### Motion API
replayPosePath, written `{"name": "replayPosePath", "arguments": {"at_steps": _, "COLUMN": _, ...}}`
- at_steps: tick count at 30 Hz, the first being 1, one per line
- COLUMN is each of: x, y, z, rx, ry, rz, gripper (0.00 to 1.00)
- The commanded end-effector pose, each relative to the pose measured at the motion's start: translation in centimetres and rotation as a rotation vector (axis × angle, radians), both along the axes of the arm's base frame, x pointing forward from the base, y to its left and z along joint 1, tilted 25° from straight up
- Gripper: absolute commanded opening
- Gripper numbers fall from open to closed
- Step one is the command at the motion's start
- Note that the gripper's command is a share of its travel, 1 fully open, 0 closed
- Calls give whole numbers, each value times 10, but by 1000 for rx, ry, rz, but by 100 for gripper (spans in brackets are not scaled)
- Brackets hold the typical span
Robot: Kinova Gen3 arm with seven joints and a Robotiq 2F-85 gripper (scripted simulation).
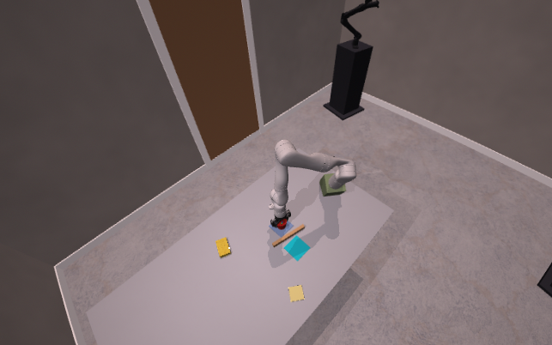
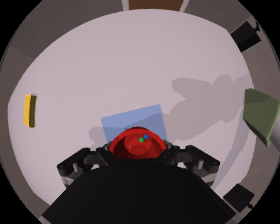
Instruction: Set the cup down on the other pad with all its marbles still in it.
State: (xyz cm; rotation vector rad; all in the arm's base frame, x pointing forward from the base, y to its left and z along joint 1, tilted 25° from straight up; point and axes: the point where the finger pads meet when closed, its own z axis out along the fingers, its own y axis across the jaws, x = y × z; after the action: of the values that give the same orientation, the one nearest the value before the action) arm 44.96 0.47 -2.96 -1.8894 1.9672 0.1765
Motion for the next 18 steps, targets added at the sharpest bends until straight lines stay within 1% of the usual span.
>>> {"name": "replayPosePath", "arguments": {"at_steps": 1, "x": 0, "y": 0, "z": 1, "rx": -1, "ry": -1, "rz": -1, "gripper": 86}}
{"name": "replayPosePath", "arguments": {"at_steps": 18, "x": 0, "y": 0, "z": 1, "rx": -1, "ry": -1, "rz": -1, "gripper": 83}}
